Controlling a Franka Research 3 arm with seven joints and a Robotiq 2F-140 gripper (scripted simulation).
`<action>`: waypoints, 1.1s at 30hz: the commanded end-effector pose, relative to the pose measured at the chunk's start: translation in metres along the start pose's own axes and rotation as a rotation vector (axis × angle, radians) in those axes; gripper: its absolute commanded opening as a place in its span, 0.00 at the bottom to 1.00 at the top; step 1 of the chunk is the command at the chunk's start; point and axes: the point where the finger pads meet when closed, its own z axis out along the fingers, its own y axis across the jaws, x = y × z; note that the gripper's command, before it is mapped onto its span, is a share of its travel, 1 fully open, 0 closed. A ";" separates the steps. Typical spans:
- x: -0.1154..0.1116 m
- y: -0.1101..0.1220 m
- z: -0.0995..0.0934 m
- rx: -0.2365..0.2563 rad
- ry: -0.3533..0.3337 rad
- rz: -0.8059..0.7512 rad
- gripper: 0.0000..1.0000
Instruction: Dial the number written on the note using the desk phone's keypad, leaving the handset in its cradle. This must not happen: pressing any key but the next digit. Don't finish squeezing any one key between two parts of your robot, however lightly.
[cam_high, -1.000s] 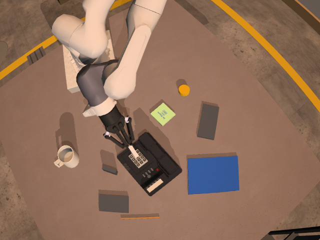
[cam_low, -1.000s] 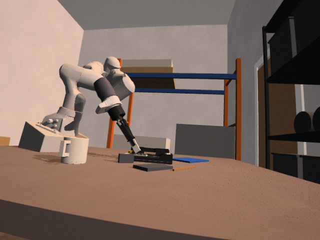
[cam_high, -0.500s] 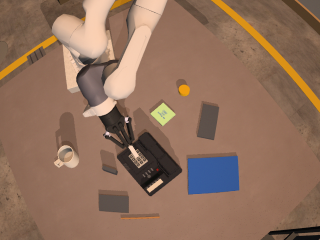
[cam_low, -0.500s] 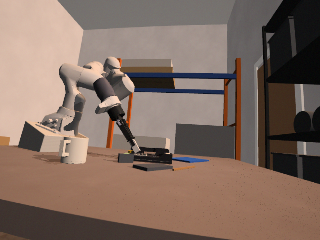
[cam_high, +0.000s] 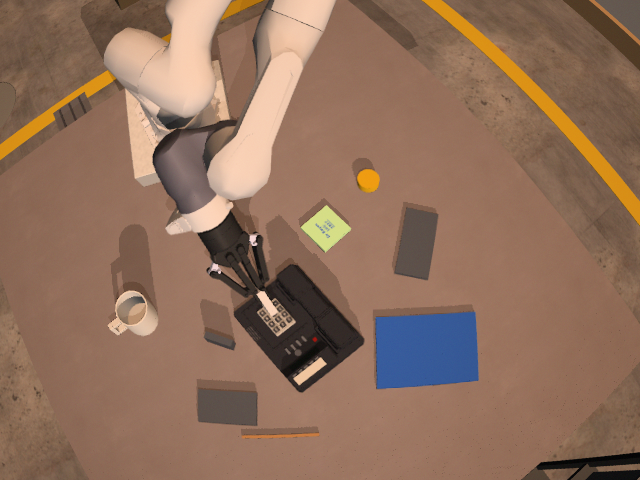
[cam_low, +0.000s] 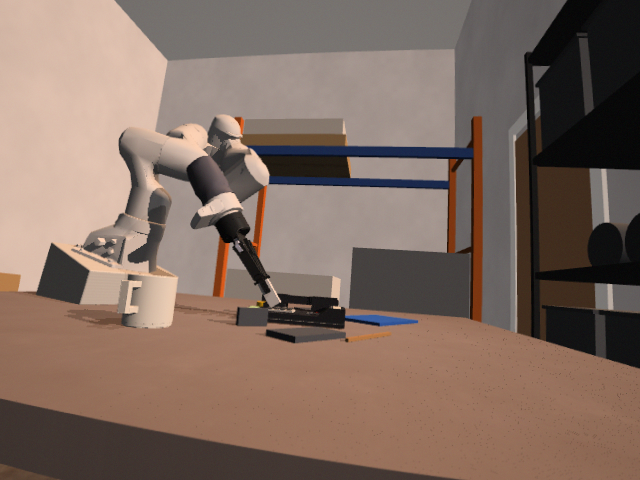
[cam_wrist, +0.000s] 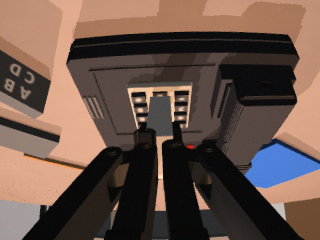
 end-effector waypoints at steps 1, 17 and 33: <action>0.000 0.000 0.001 0.000 -0.002 -0.005 0.00; -0.007 0.000 -0.008 0.000 -0.002 -0.005 0.00; -0.038 0.015 0.013 0.000 -0.002 -0.005 0.00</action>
